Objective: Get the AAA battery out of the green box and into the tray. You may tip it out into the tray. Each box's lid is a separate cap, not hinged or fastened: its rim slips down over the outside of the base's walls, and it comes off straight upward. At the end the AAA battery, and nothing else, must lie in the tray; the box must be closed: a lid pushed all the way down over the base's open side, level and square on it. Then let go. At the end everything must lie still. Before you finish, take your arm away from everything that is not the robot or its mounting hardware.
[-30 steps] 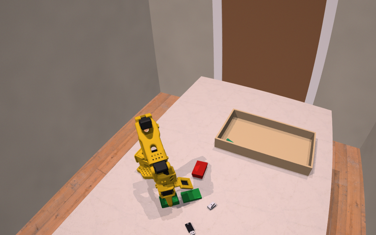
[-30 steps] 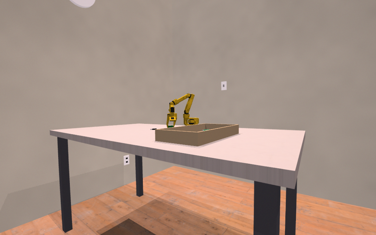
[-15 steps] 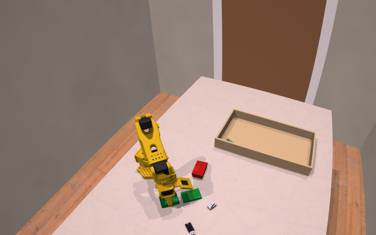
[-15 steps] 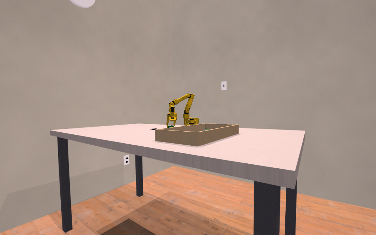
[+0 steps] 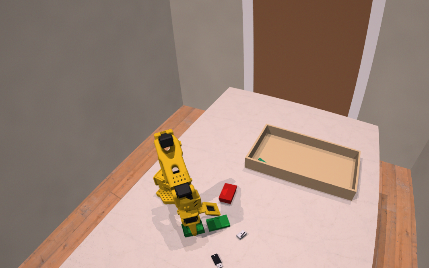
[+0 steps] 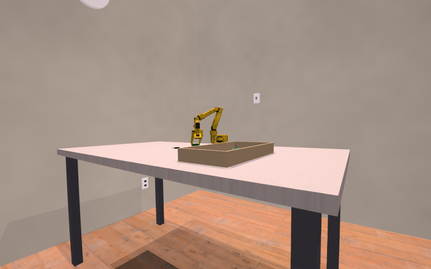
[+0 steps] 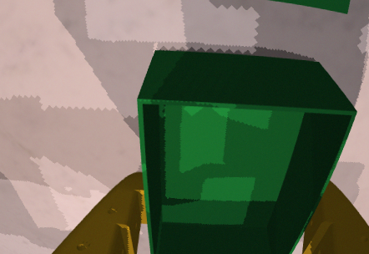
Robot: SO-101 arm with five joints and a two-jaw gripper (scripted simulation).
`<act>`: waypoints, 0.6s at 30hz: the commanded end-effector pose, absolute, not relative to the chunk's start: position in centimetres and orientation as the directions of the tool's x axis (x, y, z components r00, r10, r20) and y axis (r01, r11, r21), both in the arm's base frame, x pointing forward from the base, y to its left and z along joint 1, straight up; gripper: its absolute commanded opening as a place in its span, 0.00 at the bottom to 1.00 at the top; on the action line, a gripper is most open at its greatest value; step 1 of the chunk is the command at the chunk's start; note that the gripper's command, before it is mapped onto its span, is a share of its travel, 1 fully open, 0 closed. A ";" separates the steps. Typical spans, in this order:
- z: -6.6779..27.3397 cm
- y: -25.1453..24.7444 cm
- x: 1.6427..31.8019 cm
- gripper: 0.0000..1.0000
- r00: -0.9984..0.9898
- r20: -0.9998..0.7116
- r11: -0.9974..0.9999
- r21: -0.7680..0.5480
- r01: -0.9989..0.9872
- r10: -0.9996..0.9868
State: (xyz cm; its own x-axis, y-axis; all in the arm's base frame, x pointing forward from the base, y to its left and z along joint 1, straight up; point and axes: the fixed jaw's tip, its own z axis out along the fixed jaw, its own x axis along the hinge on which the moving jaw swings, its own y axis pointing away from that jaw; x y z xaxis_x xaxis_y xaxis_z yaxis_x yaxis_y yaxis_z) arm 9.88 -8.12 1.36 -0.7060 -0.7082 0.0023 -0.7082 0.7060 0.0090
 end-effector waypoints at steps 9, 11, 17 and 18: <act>1.4 -8.3 9.9 0.26 -0.707 0.000 0.707 0.000 -0.707 -0.707; 1.4 -8.3 9.9 0.26 -0.707 0.000 0.707 0.000 -0.707 -0.707; 1.4 -8.3 9.9 0.28 -0.707 0.000 0.707 0.000 -0.707 -0.707; 1.4 -8.3 9.9 0.28 -0.707 0.000 0.707 0.000 -0.707 -0.707</act>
